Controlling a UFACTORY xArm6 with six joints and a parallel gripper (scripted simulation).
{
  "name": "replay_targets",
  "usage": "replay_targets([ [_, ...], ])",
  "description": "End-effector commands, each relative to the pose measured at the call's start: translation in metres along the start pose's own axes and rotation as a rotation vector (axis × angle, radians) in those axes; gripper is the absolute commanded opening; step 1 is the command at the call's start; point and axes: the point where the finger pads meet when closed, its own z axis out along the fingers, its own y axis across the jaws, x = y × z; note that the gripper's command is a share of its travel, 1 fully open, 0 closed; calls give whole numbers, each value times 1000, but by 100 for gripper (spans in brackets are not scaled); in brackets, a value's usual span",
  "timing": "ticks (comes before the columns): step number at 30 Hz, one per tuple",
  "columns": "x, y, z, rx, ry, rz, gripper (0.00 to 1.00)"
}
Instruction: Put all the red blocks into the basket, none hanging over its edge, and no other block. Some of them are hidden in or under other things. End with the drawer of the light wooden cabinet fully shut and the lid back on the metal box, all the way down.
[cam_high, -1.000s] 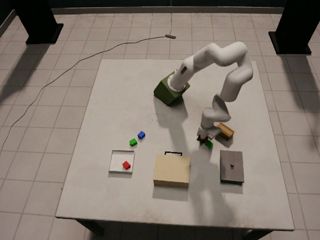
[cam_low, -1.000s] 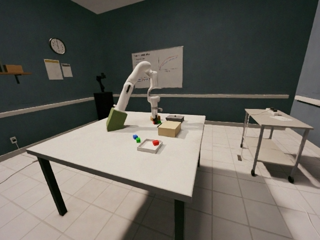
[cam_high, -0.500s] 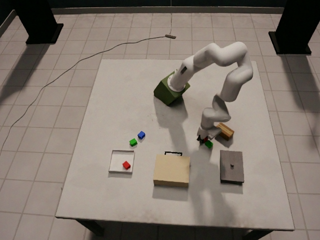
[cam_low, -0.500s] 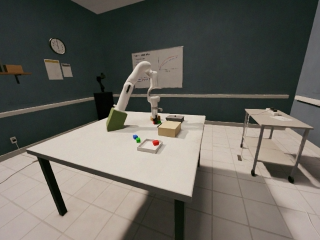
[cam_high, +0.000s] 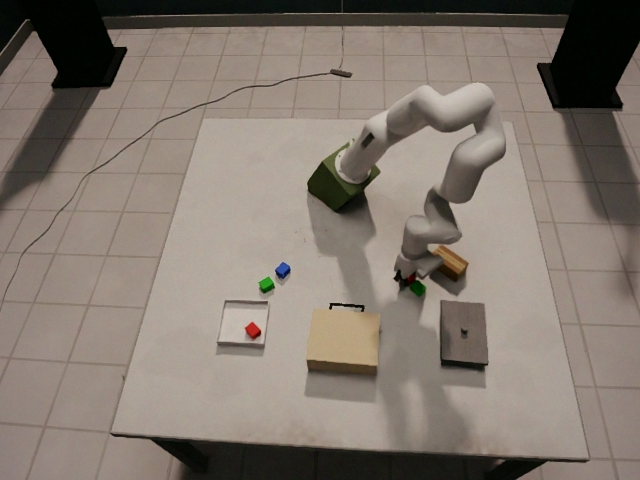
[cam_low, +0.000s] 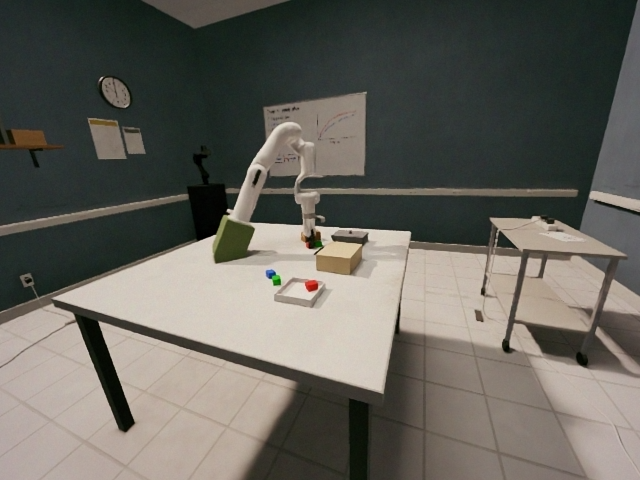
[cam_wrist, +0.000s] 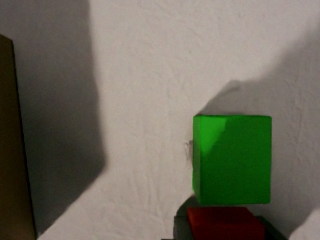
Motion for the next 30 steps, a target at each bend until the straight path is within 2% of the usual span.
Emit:
replay_targets([
  [1,1,0,-3,-1,2,0,0],
  [15,1,0,-26,-1,2,0,0],
  [30,1,0,-64,-1,2,0,0],
])
